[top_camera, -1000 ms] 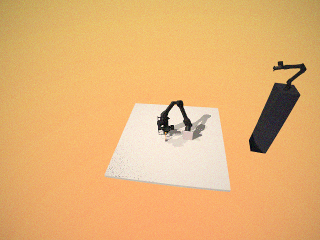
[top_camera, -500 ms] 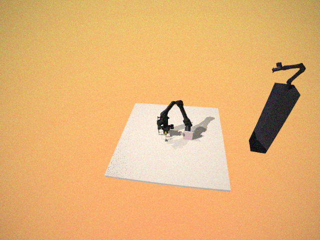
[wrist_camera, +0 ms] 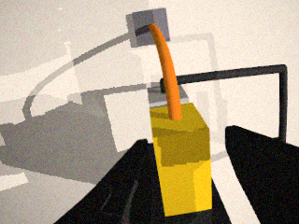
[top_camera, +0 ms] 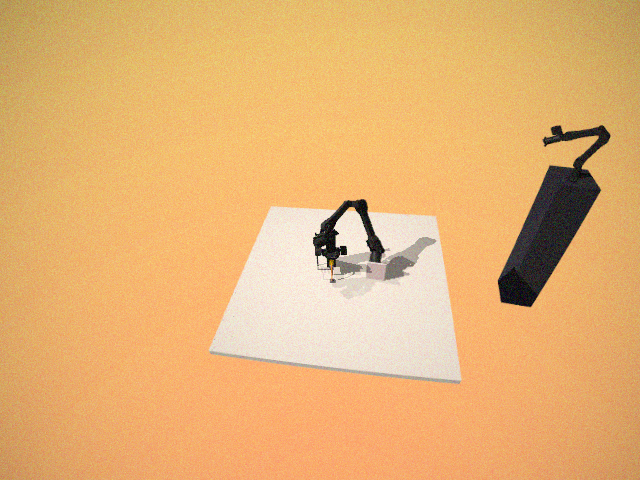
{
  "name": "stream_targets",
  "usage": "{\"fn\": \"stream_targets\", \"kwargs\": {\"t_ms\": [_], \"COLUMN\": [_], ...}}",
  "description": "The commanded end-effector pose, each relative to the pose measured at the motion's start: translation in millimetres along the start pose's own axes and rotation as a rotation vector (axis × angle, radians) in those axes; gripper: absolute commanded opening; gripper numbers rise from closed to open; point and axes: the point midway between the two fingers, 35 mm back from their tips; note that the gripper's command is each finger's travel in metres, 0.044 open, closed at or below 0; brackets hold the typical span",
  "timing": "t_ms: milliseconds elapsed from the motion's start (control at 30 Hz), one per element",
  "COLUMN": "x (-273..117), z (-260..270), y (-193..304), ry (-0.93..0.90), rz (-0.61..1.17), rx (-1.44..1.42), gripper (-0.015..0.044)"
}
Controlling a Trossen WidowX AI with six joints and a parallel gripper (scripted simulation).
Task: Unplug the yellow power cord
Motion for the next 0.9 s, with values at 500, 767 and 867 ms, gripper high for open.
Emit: {"fn": "stream_targets", "kwargs": {"t_ms": [500,767,867], "x": [14,11,11], "z": [3,2,2], "y": [8,8,8], "ry": [-0.006,-0.003,-0.003], "rz": [0.008,0.002,0.002], "rx": [-0.006,0.0,0.0], "gripper": [0.016,0.0055,0.0035]}}
Point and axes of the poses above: the point midway between the two fingers, 35 mm back from their tips, its own x axis out along the fingers, its own z axis across the jaws, y = z × x, and after that the axes turned 7 degrees about -x, right-handed
